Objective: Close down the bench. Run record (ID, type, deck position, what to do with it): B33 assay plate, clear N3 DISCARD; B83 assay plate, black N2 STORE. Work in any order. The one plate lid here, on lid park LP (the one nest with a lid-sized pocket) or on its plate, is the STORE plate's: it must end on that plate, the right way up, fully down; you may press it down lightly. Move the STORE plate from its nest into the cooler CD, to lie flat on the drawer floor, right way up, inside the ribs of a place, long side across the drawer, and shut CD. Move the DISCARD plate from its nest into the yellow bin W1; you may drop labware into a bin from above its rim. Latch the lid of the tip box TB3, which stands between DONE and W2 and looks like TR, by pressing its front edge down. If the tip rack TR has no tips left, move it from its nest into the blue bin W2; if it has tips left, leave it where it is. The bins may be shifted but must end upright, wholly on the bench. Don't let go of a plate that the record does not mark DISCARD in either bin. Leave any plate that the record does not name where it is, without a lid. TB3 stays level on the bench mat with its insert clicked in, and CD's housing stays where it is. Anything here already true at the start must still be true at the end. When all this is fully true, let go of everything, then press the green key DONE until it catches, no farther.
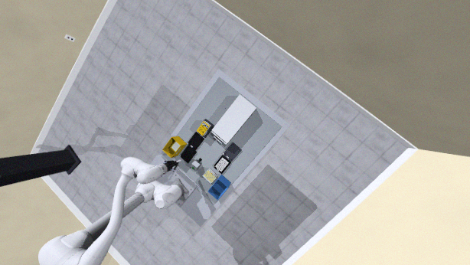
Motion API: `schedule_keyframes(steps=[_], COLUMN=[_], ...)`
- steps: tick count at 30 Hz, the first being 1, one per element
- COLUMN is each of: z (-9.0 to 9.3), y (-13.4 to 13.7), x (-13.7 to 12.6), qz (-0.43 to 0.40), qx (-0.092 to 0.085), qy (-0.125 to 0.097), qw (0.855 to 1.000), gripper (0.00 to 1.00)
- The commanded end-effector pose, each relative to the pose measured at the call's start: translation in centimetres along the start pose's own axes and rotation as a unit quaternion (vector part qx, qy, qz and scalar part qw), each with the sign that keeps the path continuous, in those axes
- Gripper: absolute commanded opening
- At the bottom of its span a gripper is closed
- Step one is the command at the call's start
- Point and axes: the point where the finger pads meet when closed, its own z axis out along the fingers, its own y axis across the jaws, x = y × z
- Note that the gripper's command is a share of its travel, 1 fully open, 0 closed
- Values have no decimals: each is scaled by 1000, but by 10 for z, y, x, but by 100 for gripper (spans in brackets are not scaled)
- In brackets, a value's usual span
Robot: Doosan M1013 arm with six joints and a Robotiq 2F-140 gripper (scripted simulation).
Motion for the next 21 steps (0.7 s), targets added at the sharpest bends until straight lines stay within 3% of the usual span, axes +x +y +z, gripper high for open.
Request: schedule_keyframes(steps=[1, 21], z=[-3, -12], y=[17, 80], x=[-3, -16], qz=[0, 0], qx=[1, 1], qy=[0, 0], qw=[1000, 1000], gripper=[0, 0])
